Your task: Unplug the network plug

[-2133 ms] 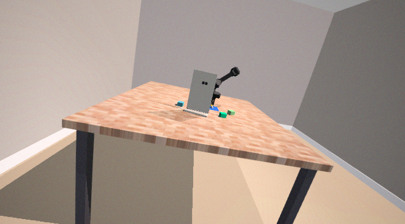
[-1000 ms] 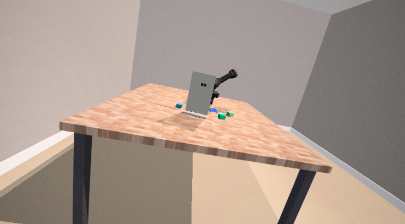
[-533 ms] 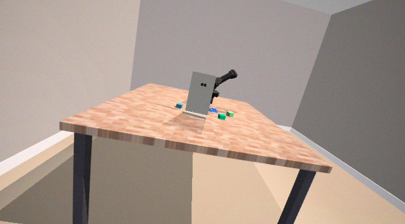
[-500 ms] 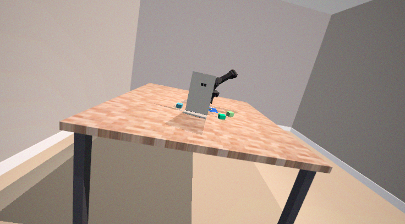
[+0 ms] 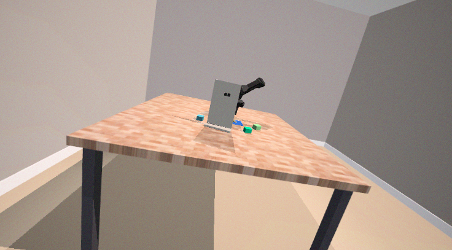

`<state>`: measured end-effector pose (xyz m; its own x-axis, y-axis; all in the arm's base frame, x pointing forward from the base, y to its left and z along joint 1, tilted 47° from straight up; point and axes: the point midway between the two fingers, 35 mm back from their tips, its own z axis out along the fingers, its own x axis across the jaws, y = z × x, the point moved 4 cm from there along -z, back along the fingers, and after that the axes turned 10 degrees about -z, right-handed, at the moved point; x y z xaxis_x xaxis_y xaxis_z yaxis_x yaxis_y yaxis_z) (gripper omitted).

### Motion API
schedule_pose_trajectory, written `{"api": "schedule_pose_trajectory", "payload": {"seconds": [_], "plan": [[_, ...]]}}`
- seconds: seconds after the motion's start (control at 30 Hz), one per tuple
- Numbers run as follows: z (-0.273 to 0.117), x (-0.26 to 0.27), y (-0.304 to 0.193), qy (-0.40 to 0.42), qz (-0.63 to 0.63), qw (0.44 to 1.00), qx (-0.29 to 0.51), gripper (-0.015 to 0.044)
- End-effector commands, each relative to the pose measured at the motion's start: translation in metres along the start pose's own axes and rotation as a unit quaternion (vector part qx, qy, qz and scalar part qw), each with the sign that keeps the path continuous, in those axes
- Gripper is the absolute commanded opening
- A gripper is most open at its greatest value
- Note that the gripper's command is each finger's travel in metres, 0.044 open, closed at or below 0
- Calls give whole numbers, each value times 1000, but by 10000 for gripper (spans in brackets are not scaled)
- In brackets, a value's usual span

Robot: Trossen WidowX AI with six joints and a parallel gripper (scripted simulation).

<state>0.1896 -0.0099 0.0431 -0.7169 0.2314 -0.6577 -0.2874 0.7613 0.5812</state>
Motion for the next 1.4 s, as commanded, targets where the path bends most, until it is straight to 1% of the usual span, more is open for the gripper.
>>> {"api": "schedule_pose_trajectory", "payload": {"seconds": [0.0,1.37], "plan": [[-2,-3,-1,-1,-3,1000,-1,156],[-29,-18,-6,3,-2,1000,-1,156]]}}
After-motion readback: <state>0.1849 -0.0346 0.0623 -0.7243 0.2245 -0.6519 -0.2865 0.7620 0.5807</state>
